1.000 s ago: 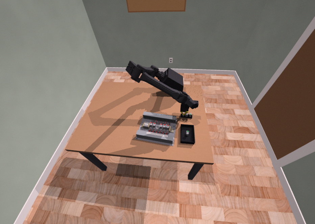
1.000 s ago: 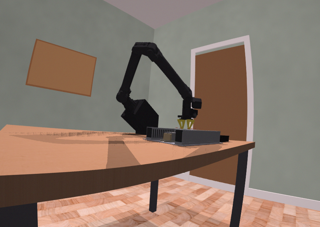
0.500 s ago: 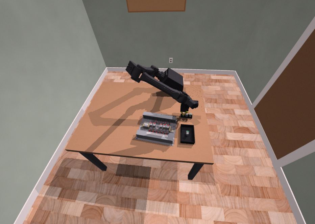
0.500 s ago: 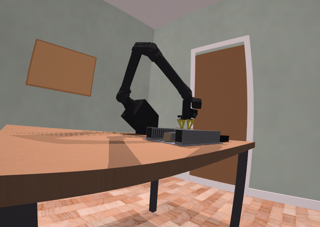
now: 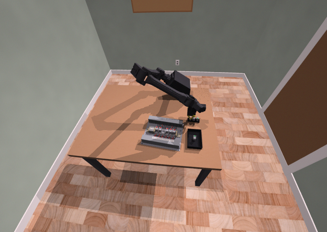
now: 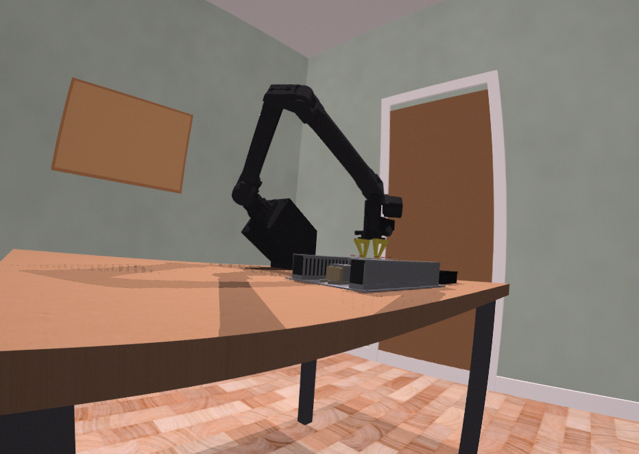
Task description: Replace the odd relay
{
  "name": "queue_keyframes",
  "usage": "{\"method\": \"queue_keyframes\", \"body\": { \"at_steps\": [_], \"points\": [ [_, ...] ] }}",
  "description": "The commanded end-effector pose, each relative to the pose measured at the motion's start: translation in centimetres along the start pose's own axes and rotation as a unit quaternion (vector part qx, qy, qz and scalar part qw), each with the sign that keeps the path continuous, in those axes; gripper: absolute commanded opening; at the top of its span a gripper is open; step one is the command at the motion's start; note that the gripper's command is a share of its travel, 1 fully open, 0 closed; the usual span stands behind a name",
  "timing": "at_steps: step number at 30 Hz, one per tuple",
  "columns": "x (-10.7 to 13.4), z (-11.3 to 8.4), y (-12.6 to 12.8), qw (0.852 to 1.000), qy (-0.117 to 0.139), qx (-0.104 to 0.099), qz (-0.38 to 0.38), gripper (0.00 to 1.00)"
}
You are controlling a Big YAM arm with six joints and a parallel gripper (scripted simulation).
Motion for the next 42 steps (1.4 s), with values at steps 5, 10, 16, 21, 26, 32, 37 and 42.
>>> {"method": "queue_keyframes", "body": {
  "at_steps": [5, 10, 16, 21, 26, 32, 37, 42],
  "points": [
    [0.0, 0.7, -0.4, 1.0, -0.002, -0.006, 0.004, 0.59],
    [0.0, 0.7, -0.4, 1.0, -0.002, -0.006, 0.004, 0.59],
    [-0.1, 0.9, -0.4, 1.0, -0.002, -0.005, 0.004, 0.59],
    [0.0, 1.3, -0.2, 1.0, -0.002, -0.006, 0.002, 0.59],
    [0.0, 1.8, 0.0, 1.0, -0.001, -0.007, 0.001, 0.59],
    [0.0, 2.4, 0.0, 1.0, -0.001, -0.006, 0.001, 0.59],
    [0.0, 3.0, 0.1, 1.0, -0.001, -0.007, 0.001, 0.59],
    [0.0, 3.5, 0.1, 1.0, -0.001, -0.007, 0.001, 0.59]
  ]
}}
Point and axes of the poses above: the point where the finger pads meet when closed, its own z axis out along the fingers, its own y axis across the jaws, x = y × z, the point moved 2 cm from there along -z, back along the fingers, and after that the axes turned 13 degrees about -z, right-handed, at the moved point
